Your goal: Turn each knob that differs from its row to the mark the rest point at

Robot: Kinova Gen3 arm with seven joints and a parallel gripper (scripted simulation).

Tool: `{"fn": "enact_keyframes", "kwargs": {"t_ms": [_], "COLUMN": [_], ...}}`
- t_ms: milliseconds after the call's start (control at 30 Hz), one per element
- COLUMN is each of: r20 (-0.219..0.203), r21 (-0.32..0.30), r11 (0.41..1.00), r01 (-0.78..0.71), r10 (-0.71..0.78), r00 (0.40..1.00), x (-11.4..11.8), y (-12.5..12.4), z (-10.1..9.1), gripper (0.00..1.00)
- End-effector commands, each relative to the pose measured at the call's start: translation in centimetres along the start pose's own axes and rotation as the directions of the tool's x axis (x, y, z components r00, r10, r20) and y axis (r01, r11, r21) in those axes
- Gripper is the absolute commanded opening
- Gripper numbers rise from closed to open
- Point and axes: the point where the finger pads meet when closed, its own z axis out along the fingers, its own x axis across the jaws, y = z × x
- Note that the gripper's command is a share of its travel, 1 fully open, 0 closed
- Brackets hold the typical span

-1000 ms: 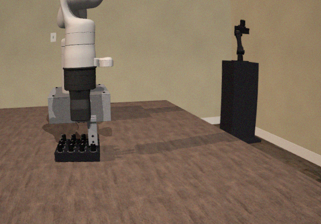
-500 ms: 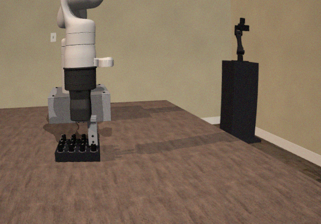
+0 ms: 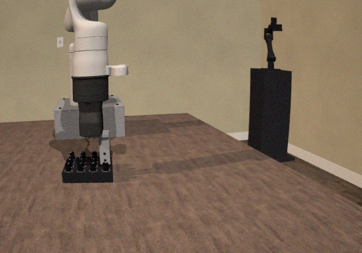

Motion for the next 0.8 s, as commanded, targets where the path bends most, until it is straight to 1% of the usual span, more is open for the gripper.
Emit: {"fn": "enact_keyframes", "kwargs": {"t_ms": [0, 33, 767], "r20": [-0.001, -0.001, -0.001], "r21": [0.001, 0.001, 0.001], "r11": [1.0, 1.0, 1.0], "r01": [0.0, 0.0, 0.0], "r10": [0.0, 0.0, 0.0], "r00": [1.0, 1.0, 1.0], "x": [0.05, 0.05, 0.05], "y": [-0.05, -0.05, -0.05], "z": [-0.06, -0.06, -0.12], "gripper": [0.3, 0.46, 0.46]}}
